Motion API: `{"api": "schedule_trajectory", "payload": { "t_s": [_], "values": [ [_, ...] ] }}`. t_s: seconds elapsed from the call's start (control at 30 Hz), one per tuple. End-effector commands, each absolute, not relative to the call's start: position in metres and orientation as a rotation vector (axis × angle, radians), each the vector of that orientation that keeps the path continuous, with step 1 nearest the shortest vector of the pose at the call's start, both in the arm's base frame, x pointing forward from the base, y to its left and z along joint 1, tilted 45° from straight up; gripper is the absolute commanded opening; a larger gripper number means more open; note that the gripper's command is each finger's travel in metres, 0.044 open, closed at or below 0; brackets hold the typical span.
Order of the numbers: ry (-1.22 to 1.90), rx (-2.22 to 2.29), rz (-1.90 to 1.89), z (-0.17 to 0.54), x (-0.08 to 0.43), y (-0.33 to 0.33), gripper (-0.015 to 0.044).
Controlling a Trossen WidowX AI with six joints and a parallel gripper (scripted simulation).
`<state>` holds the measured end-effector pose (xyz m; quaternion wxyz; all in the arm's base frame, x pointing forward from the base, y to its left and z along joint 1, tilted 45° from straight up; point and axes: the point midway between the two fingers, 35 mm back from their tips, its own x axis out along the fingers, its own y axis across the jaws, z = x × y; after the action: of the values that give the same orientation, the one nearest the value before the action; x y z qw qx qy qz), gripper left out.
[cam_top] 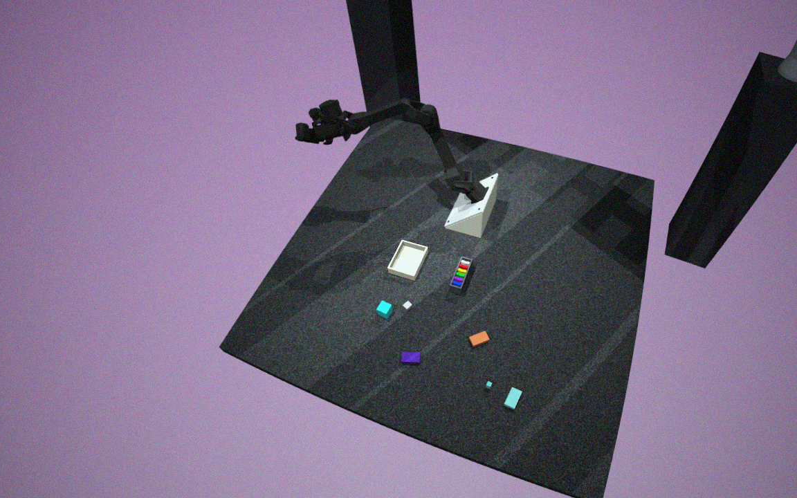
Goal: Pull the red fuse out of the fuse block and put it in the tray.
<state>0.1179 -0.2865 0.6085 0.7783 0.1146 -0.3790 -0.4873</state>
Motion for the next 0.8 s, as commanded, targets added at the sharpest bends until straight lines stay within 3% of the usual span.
{"api": "schedule_trajectory", "payload": {
  "t_s": [0.0,0.3,0.77],
  "values": [
    [-0.66,0.279,-1.075,0.57,0.156,-0.307,0.0065],
    [-0.18,0.243,-1.054,0.459,0.26,-0.319,0.0065],
    [0.448,0.055,-0.792,0.294,0.377,-0.242,0.0065]
  ]
}}
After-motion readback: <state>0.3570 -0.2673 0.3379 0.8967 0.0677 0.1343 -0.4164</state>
